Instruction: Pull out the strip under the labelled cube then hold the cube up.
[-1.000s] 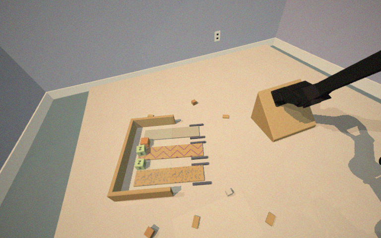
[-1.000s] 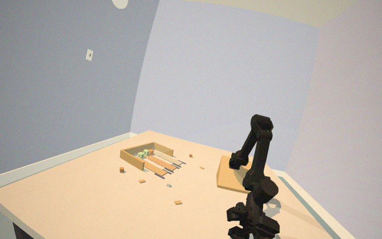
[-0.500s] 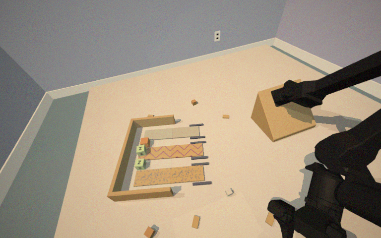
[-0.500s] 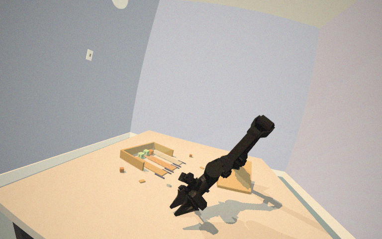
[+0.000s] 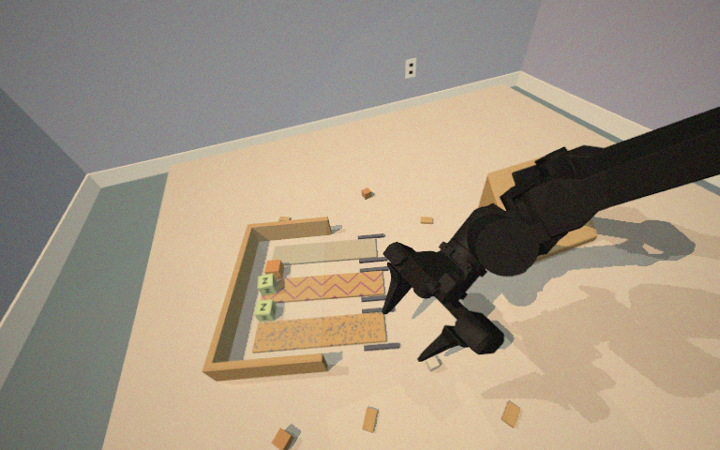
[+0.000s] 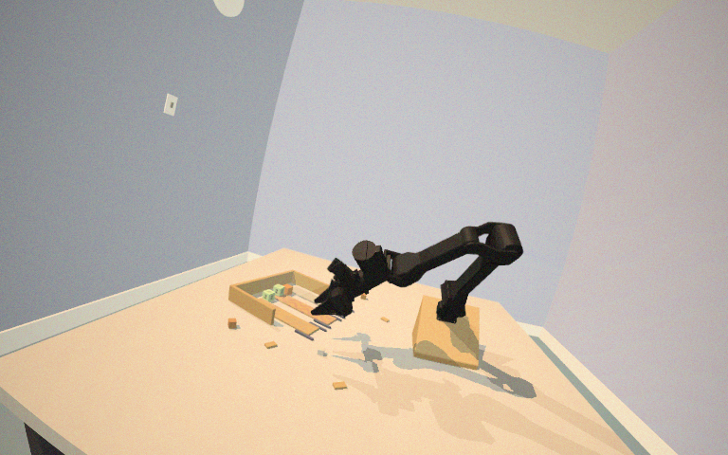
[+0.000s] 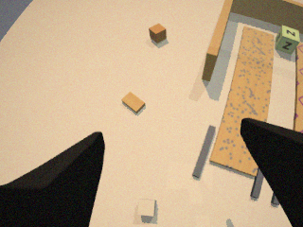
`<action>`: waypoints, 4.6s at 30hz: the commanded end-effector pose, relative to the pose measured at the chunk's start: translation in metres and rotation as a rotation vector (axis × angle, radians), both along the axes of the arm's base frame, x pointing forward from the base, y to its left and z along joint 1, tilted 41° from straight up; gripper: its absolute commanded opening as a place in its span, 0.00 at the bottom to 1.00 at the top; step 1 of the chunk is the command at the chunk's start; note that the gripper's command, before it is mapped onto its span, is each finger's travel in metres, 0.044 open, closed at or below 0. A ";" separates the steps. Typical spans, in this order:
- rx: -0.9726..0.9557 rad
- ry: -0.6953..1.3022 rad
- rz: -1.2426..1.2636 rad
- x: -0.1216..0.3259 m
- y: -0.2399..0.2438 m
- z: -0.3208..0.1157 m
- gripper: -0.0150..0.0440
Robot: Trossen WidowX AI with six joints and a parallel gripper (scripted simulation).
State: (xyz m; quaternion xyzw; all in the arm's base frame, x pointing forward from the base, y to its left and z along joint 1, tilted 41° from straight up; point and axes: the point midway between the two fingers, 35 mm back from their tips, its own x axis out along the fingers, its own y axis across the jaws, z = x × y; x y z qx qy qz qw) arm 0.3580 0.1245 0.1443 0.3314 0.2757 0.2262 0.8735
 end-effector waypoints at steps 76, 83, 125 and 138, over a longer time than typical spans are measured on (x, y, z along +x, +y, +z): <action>-0.040 0.944 0.243 0.026 -0.087 -0.136 0.25; -0.040 0.944 0.243 0.026 -0.080 -0.145 0.25; -0.037 0.944 0.245 0.022 -0.055 -0.173 0.25; -0.037 0.944 0.245 0.022 -0.054 -0.174 0.25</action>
